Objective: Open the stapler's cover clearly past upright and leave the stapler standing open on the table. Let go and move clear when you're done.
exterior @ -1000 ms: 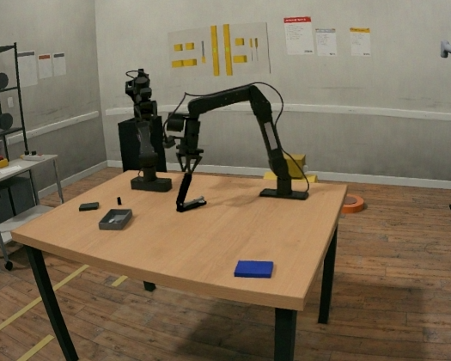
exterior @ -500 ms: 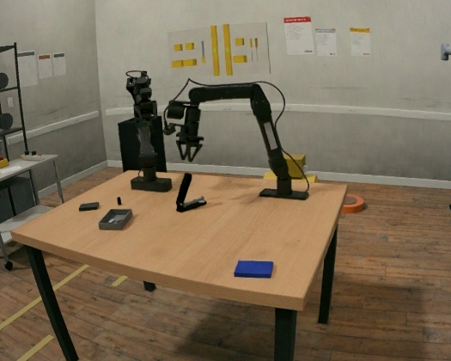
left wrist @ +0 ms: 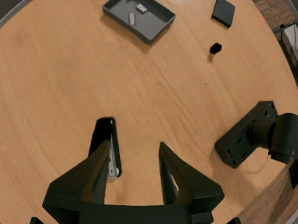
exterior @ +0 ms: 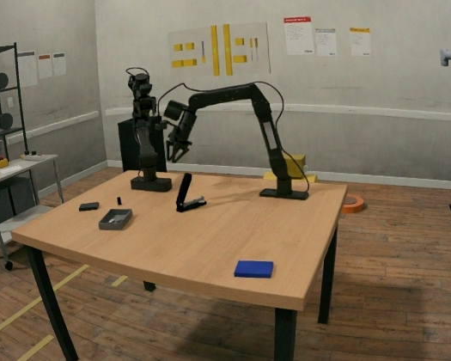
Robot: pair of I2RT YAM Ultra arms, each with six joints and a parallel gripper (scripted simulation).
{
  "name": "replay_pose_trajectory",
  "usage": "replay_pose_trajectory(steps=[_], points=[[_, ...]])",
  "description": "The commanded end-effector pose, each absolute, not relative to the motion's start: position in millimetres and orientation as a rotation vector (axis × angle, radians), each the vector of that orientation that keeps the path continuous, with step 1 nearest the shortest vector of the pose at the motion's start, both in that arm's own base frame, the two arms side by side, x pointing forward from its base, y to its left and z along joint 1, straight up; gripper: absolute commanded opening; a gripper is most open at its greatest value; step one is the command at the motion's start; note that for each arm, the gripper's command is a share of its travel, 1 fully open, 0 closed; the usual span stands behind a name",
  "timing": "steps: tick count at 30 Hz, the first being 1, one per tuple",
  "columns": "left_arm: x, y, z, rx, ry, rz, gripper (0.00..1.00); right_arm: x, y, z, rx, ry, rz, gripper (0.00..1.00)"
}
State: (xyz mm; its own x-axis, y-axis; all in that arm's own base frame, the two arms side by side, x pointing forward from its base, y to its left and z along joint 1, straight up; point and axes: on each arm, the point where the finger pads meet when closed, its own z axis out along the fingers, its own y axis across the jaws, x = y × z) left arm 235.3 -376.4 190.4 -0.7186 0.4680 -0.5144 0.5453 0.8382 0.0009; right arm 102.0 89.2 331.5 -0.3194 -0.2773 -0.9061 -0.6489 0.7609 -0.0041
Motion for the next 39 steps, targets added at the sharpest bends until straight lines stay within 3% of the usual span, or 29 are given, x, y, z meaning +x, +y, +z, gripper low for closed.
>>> replay_pose_trajectory(steps=[1,21,39], points=[[249,-391,203,0.738,2.33,-0.269,0.5,95,86,333,-0.755,1.929,0.469,0.57],[222,-426,192,0.628,1.824,-0.372,0.5,41,89,348,-1.201,1.787,0.713,0.57],[161,-349,178,0.389,1.556,-0.464,0.5,35,86,354,-1.244,1.754,0.751,0.57]])
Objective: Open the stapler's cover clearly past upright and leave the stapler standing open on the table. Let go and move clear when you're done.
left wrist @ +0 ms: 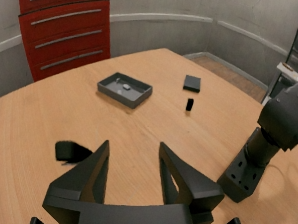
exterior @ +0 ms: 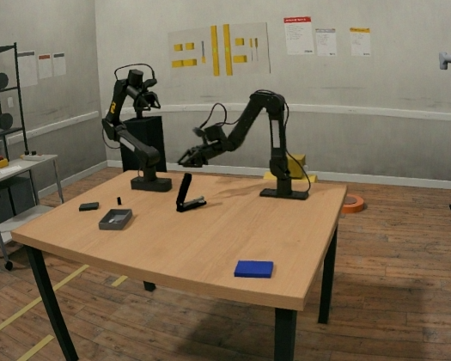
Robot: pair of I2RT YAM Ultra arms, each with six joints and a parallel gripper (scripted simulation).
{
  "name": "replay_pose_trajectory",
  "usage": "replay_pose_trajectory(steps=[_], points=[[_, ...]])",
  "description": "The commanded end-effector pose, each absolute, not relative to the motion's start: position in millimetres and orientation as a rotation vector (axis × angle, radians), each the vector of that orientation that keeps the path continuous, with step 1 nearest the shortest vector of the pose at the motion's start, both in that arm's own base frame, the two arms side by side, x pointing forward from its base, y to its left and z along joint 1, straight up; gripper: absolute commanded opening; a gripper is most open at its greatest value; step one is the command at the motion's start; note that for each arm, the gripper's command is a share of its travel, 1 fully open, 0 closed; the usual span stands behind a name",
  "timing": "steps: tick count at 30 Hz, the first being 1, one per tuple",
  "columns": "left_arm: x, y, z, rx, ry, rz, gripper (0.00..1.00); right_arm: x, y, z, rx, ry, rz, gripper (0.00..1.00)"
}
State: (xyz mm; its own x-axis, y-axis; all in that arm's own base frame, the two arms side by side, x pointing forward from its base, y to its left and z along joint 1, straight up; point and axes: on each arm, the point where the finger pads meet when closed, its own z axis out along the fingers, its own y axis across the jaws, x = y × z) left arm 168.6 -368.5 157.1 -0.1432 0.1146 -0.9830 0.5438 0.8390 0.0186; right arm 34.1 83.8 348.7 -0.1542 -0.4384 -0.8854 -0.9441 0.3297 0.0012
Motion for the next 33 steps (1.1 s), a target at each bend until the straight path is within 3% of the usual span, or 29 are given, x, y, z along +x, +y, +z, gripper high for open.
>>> replay_pose_trajectory(steps=[1,9,33], points=[[158,-343,175,0.381,1.553,-0.469,0.5,35,86,354,-1.246,1.753,0.752,0.57],[183,-291,129,0.321,1.616,-0.329,0.5,35,86,354,-1.247,1.752,0.752,0.57],[197,-300,126,0.344,1.614,-0.346,0.5,34,86,353,-1.245,1.745,0.756,0.57]])
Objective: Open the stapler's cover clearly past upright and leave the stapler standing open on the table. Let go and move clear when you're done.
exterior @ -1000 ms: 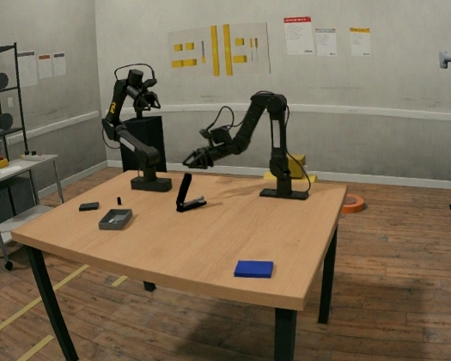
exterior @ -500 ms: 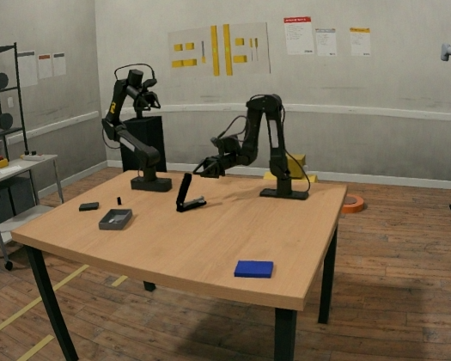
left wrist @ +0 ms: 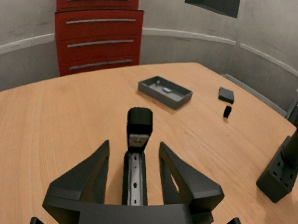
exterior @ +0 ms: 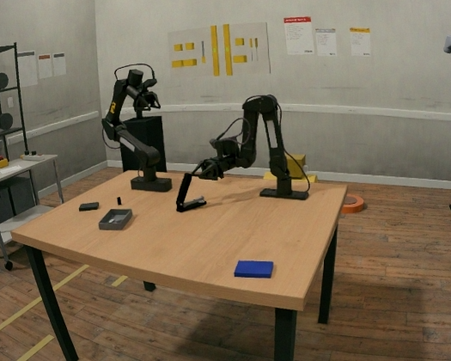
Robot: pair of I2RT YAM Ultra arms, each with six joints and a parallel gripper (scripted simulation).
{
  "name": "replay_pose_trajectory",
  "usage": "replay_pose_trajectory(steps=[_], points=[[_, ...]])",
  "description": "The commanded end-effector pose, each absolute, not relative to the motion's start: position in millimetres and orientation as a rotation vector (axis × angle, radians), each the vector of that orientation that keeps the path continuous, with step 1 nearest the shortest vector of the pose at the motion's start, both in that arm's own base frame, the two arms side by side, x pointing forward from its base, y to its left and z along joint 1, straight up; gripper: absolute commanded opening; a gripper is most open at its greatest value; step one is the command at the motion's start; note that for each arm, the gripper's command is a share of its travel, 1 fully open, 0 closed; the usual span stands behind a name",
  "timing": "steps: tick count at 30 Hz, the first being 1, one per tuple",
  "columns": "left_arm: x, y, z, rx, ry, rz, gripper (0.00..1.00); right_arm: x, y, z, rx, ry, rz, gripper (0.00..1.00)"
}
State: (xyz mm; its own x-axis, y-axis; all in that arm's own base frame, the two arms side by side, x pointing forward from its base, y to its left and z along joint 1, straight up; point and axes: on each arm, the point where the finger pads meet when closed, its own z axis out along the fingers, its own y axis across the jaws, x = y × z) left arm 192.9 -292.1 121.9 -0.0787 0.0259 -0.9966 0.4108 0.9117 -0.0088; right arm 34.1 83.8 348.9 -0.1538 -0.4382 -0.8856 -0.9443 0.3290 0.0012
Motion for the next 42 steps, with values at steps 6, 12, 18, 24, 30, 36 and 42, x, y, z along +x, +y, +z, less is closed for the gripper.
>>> replay_pose_trajectory(steps=[6,12,18,24,30,36,42], points=[[206,-304,126,0.344,1.613,-0.346,0.5,34,86,353,-1.245,1.745,0.756,0.57],[211,-307,125,0.344,1.613,-0.346,0.5,34,86,353,-1.245,1.745,0.756,0.57],[219,-310,124,0.347,1.614,-0.342,0.5,34,86,353,-1.245,1.745,0.756,0.57],[227,-314,123,0.349,1.615,-0.34,0.5,34,86,353,-1.245,1.745,0.756,0.57],[229,-315,122,0.353,1.615,-0.34,0.5,34,86,353,-1.245,1.745,0.756,0.57],[229,-315,122,0.353,1.615,-0.34,0.5,34,86,353,-1.245,1.745,0.756,0.57],[227,-312,122,0.347,1.619,-0.338,0.37,34,86,353,-1.245,1.745,0.756,0.57]])
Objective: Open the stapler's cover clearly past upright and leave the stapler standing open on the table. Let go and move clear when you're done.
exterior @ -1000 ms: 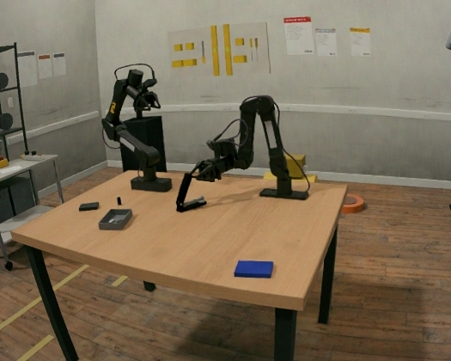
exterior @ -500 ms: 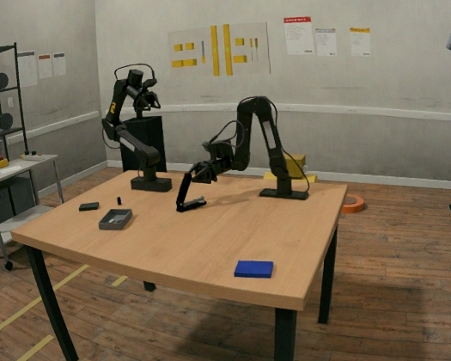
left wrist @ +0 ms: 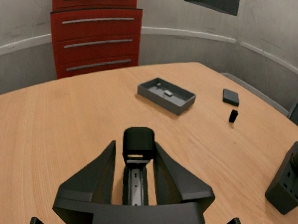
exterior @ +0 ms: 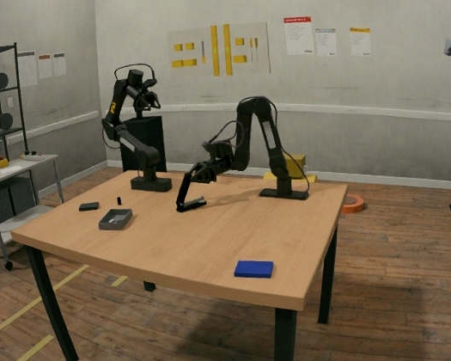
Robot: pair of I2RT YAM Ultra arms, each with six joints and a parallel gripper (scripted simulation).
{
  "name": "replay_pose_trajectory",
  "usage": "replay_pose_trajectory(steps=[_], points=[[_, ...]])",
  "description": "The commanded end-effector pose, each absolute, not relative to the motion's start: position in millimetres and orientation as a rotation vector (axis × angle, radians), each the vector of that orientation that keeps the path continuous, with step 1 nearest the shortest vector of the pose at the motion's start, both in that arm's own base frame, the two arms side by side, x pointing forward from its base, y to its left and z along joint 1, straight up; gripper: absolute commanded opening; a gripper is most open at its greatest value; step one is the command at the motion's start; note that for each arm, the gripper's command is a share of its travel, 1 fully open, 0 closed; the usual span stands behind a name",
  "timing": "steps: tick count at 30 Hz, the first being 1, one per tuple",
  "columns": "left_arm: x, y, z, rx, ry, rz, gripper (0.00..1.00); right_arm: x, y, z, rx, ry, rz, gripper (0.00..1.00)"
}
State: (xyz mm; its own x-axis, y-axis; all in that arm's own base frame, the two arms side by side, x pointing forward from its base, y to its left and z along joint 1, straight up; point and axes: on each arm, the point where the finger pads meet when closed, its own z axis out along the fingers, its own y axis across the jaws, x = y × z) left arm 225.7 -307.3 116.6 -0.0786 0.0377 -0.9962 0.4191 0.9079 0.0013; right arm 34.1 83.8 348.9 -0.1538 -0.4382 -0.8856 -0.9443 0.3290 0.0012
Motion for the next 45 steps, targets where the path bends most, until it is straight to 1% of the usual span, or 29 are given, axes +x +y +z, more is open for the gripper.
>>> replay_pose_trajectory(steps=[1,4,14,15,16,17,45], points=[[227,-312,122,0.347,1.619,-0.338,0.36,34,86,353,-1.245,1.745,0.756,0.57],[228,-311,123,0.347,1.614,-0.338,0.34,34,86,353,-1.245,1.745,0.756,0.57],[227,-309,122,0.348,1.616,-0.334,0.2,34,86,353,-1.245,1.745,0.756,0.57],[227,-309,122,0.348,1.616,-0.334,0.09,34,86,353,-1.245,1.745,0.756,0.57],[227,-309,122,0.348,1.616,-0.334,0.2,34,86,353,-1.245,1.745,0.756,0.57],[229,-311,124,0.342,1.621,-0.337,0.21,34,86,353,-1.245,1.745,0.756,0.57],[251,-321,139,0.395,1.871,-0.32,0.21,34,86,353,-1.245,1.745,0.756,0.57]])
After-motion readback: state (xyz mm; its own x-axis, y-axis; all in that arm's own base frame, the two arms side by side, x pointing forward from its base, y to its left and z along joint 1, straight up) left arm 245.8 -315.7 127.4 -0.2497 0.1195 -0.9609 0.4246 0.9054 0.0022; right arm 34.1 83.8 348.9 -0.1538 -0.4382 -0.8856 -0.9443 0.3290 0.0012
